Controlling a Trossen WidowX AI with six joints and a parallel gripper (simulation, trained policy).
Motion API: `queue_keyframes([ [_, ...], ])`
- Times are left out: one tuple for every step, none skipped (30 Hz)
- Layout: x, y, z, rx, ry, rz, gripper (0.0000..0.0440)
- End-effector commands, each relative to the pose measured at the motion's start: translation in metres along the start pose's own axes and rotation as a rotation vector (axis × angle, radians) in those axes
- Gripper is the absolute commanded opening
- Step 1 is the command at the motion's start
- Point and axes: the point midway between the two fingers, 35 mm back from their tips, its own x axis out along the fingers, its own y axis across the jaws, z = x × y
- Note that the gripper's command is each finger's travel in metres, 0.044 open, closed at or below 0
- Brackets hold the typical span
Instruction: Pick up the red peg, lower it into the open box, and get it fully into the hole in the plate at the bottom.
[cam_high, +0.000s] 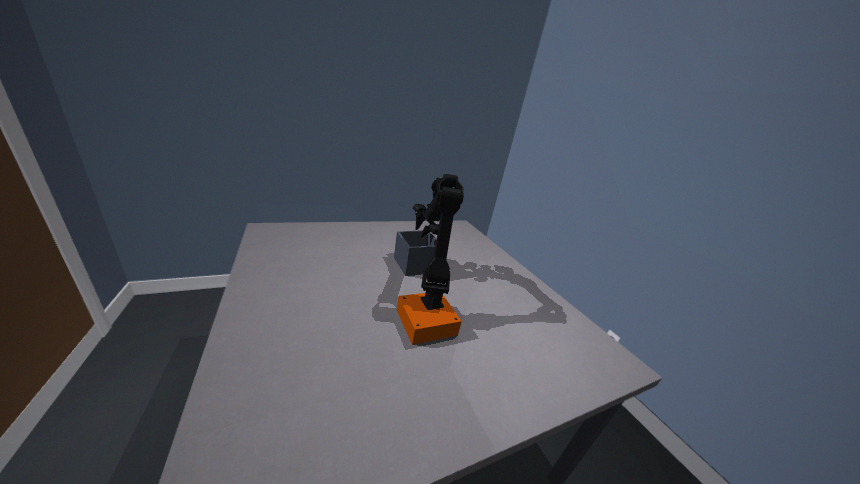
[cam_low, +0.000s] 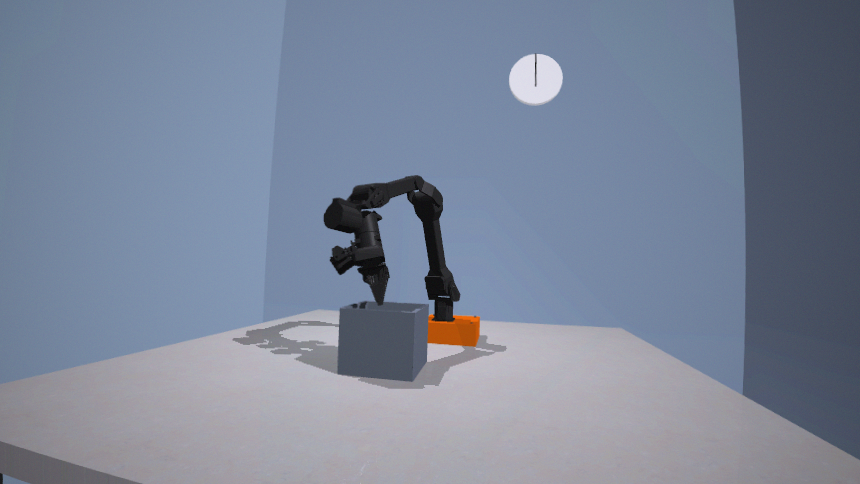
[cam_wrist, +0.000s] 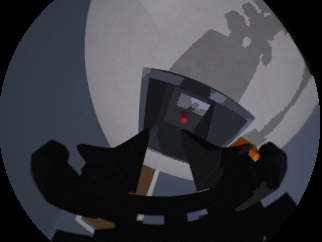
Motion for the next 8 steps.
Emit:
queue_keyframes([
  [-0.011,0.008,0.004,-0.010,0.008,0.040,0.0231],
  [-0.014,0.009,0.004,-0.012,0.010,0.049,0.0234],
  [-0.016,0.011,0.005,-0.014,0.013,0.058,0.0236],
  [-0.019,0.013,0.006,-0.017,0.015,0.067,0.0238],
  [-0.021,0.014,0.007,-0.021,0.016,0.077,0.0241],
  [-0.024,0.016,0.008,-0.025,0.017,0.086,0.0243],
  [-0.027,0.018,0.009,-0.030,0.018,0.096,0.0244],
  [-0.030,0.020,0.010,-0.035,0.018,0.106,0.0247],
])
